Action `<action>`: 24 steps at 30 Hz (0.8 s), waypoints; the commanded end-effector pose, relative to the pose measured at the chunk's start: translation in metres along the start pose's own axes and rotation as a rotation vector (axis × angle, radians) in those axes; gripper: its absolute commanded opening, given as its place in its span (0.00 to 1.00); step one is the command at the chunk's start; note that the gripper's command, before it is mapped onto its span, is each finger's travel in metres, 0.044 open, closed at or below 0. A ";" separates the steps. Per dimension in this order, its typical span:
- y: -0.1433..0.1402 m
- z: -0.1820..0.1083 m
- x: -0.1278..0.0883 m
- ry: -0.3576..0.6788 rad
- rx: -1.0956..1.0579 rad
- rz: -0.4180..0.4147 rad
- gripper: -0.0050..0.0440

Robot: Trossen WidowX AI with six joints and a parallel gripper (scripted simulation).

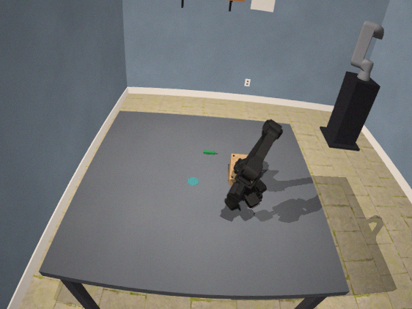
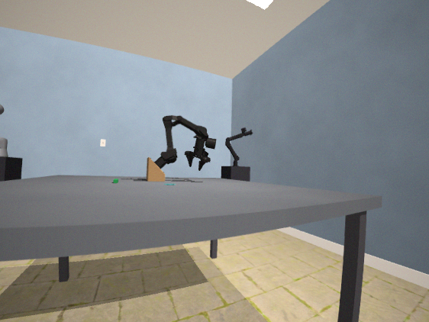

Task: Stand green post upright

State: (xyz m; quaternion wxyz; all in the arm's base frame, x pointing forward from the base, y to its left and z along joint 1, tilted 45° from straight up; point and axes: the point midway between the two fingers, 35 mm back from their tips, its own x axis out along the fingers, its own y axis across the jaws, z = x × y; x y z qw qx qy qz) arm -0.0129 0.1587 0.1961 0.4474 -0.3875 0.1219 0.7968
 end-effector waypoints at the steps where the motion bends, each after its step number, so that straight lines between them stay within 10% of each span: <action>1: 0.000 0.002 -0.002 -0.006 -0.007 -0.009 0.92; 17: 0.000 0.002 -0.002 -0.006 -0.007 -0.009 0.92; 24: -0.038 -0.010 -0.001 0.064 0.129 -0.053 0.58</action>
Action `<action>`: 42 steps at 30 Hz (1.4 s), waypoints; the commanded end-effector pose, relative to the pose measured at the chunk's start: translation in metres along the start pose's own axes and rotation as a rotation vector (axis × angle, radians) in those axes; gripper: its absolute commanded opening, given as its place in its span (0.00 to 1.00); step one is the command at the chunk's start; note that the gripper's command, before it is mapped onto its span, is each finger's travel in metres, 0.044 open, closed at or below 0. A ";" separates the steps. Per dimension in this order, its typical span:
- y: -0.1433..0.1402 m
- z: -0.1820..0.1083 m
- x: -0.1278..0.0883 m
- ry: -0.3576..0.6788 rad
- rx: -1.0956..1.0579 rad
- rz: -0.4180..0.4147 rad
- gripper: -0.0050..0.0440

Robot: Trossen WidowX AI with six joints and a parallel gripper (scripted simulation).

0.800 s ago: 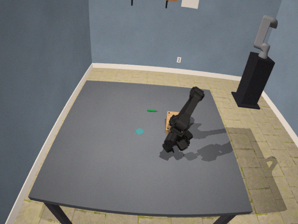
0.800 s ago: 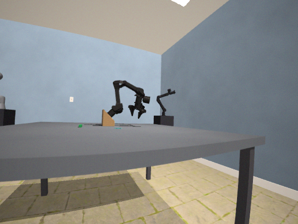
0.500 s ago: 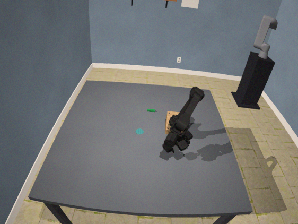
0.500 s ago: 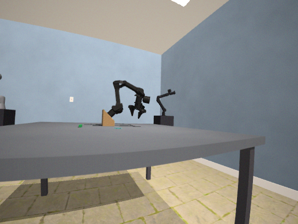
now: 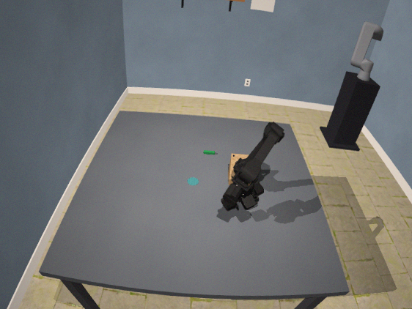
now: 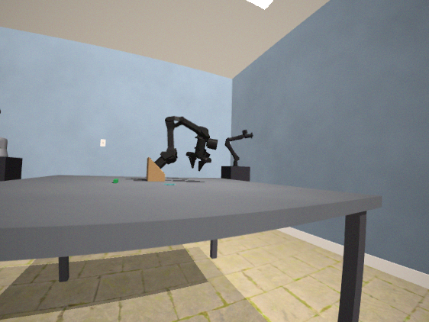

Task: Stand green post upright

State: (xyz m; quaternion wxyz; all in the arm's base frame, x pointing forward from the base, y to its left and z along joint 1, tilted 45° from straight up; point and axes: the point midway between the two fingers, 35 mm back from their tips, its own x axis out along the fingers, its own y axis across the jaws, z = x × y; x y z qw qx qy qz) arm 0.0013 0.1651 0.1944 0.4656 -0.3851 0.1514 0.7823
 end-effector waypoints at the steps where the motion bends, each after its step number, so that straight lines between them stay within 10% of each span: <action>1: -0.031 -0.007 -0.001 0.048 0.095 -0.043 0.58; 24: -0.156 -0.160 -0.025 0.214 0.801 -0.159 0.58; 42: -0.136 -0.334 -0.057 0.158 1.346 -0.193 0.58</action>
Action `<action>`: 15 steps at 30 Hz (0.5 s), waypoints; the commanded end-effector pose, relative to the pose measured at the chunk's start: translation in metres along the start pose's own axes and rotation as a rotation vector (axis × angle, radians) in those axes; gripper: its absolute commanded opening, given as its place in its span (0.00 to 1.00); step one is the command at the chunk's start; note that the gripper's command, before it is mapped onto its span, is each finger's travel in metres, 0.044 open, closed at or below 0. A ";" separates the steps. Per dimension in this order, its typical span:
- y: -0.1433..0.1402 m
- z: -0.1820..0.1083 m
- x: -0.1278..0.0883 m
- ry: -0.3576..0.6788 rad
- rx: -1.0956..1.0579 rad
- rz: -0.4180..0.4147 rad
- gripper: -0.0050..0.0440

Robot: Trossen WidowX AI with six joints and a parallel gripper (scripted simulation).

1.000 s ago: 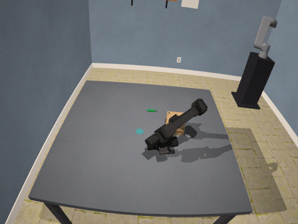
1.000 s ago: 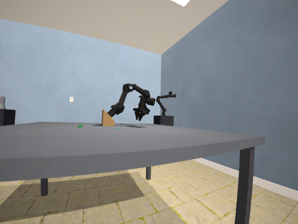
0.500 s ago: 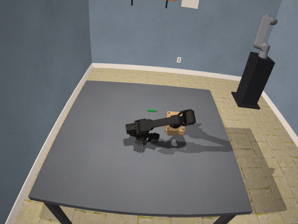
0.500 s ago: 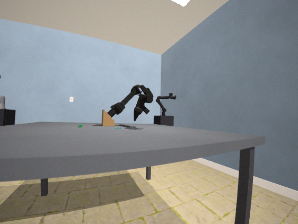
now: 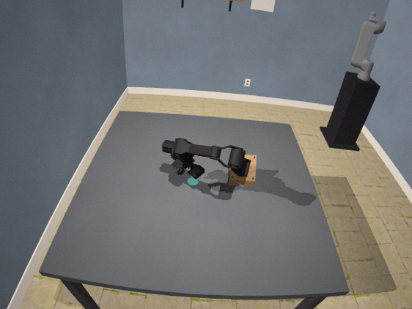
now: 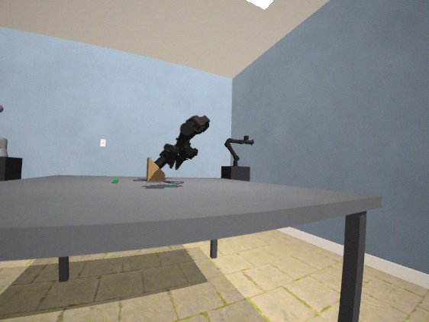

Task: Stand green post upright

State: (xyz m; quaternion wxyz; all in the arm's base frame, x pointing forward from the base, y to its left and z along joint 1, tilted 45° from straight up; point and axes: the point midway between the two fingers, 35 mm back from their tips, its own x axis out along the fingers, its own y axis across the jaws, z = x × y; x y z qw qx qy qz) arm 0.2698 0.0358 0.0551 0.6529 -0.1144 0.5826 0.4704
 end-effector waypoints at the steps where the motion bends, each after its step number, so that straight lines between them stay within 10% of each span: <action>1: -0.038 -0.020 0.000 -0.006 0.098 0.004 0.58; 15: -0.116 -0.146 0.028 -0.095 0.516 0.101 0.58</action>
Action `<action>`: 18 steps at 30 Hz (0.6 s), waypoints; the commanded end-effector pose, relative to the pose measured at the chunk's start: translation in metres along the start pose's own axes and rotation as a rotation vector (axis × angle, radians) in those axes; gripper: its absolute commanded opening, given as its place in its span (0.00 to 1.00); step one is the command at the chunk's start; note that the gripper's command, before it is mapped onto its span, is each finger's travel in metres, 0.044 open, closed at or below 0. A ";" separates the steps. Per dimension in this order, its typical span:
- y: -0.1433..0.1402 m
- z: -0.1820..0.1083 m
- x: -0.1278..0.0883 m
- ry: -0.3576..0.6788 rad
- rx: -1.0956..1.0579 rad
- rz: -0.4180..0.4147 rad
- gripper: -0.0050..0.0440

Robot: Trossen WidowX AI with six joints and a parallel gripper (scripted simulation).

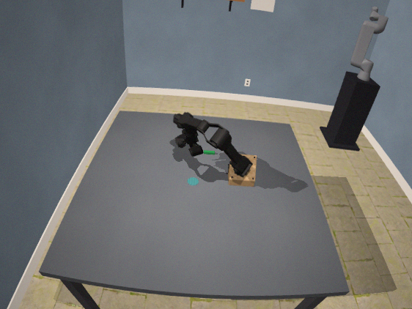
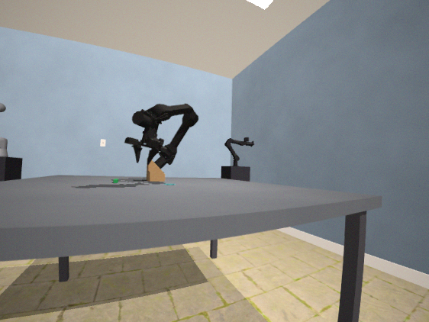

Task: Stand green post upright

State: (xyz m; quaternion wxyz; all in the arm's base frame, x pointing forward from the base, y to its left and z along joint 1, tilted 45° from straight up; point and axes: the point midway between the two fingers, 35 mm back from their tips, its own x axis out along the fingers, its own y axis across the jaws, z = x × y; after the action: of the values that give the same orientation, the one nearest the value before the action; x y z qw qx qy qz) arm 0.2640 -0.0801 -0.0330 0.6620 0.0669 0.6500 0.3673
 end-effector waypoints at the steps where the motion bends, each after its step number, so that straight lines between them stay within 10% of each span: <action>1: -0.044 -0.031 0.004 -0.034 0.120 0.030 0.58; 18: -0.090 -0.107 0.040 -0.133 0.366 0.133 0.58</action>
State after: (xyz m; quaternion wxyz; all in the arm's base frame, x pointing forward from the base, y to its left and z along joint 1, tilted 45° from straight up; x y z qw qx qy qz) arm 0.1930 -0.1580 -0.1264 0.6479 0.2596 0.6574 0.2840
